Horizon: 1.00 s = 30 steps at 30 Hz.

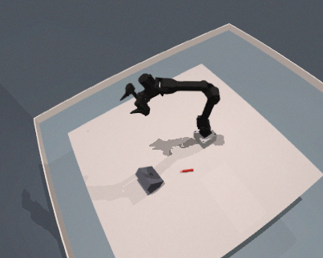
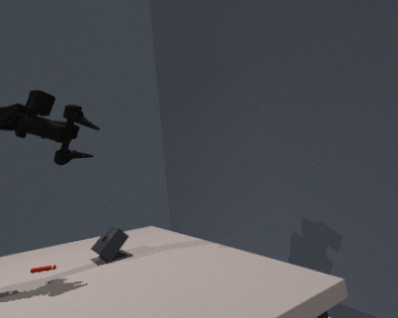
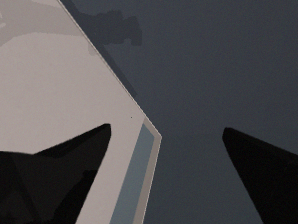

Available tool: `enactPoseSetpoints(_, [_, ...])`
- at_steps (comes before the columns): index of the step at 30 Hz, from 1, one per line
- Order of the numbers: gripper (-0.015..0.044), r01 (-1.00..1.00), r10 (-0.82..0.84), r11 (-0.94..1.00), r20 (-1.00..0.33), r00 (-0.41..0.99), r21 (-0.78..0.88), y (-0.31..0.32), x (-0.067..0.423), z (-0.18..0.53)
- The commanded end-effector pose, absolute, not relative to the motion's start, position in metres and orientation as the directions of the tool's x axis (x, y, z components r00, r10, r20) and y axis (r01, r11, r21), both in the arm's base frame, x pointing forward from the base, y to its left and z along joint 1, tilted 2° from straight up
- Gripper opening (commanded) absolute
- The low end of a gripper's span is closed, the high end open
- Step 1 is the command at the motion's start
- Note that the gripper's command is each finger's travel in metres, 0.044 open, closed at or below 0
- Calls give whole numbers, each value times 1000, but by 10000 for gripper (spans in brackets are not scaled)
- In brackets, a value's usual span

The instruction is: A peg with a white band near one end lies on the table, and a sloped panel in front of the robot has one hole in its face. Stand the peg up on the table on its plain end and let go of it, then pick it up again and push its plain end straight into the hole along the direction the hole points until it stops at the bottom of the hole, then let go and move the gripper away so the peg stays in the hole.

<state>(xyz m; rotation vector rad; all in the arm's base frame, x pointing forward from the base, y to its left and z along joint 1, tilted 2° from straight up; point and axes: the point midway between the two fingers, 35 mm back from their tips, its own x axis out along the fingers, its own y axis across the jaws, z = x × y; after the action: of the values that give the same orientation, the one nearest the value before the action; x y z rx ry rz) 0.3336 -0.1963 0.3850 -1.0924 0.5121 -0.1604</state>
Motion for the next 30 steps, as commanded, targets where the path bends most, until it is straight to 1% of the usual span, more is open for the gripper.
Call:
enactPoseSetpoints(1, [440,-232,-314,451,-396,863,-862,-182,347,357])
enactPoseSetpoints(7, [440,-379,-225,401,-490,842,-834,-155,364,323])
enactPoseSetpoints(15, [440,-571,-109,277,-616,780,-773,-115,379,277])
enactPoseSetpoints(23, [440,-722,-6,111,-727,687,-683,-73,383,232])
enactPoseSetpoints(30, [440,-809,69,-60,-811,581,-585,-35,379,196])
